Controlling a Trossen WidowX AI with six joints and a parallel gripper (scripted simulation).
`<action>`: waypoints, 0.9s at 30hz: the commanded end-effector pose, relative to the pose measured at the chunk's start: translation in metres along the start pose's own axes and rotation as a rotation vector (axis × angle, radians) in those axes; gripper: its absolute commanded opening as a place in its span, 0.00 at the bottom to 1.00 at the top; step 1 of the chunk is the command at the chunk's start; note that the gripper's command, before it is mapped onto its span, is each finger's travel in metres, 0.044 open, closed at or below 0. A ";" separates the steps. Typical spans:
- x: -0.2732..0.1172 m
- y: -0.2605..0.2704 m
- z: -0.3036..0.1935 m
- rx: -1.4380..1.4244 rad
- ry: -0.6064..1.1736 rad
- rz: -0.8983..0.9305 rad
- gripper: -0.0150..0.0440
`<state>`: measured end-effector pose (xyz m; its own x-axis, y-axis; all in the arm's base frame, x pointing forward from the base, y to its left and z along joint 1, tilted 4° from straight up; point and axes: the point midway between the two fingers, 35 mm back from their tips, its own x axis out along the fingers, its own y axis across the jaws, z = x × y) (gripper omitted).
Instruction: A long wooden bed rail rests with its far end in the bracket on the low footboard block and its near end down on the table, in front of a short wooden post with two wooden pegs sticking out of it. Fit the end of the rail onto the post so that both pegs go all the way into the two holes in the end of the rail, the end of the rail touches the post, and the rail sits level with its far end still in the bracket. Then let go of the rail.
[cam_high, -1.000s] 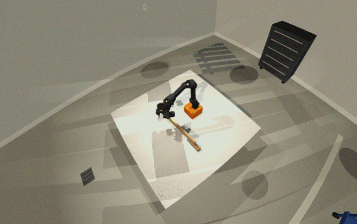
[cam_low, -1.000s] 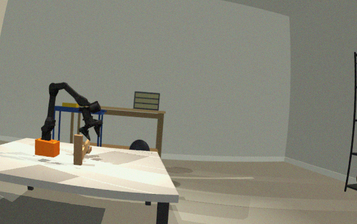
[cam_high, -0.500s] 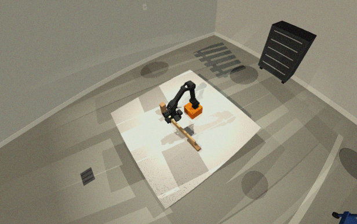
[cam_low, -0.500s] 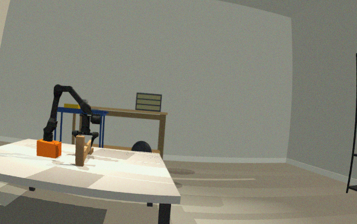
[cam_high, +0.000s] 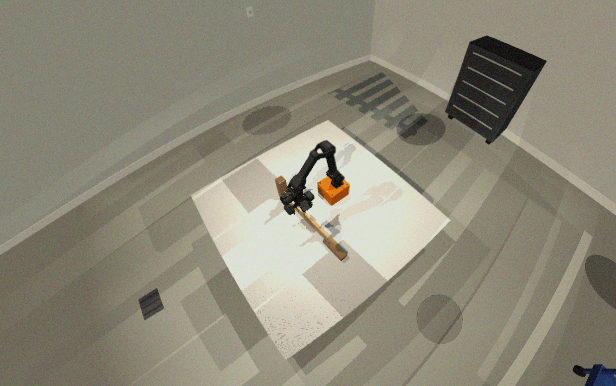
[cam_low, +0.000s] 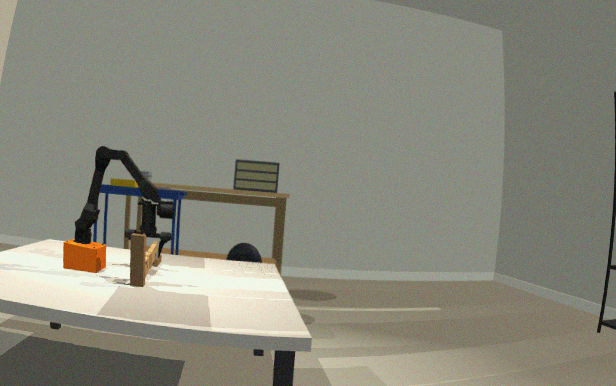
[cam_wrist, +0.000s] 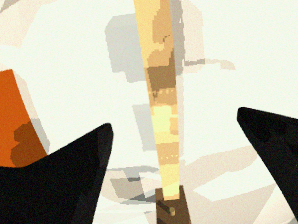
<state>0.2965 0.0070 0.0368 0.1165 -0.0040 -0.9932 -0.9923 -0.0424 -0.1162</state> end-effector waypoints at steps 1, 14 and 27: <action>0.010 0.004 0.001 -0.006 -0.005 0.017 1.00; 0.031 0.005 0.001 -0.006 -0.005 0.017 1.00; 0.051 0.008 0.001 -0.006 -0.005 0.017 1.00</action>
<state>0.2998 0.0070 -0.0066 0.1156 -0.0040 -0.9933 -0.9924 -0.0425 -0.1153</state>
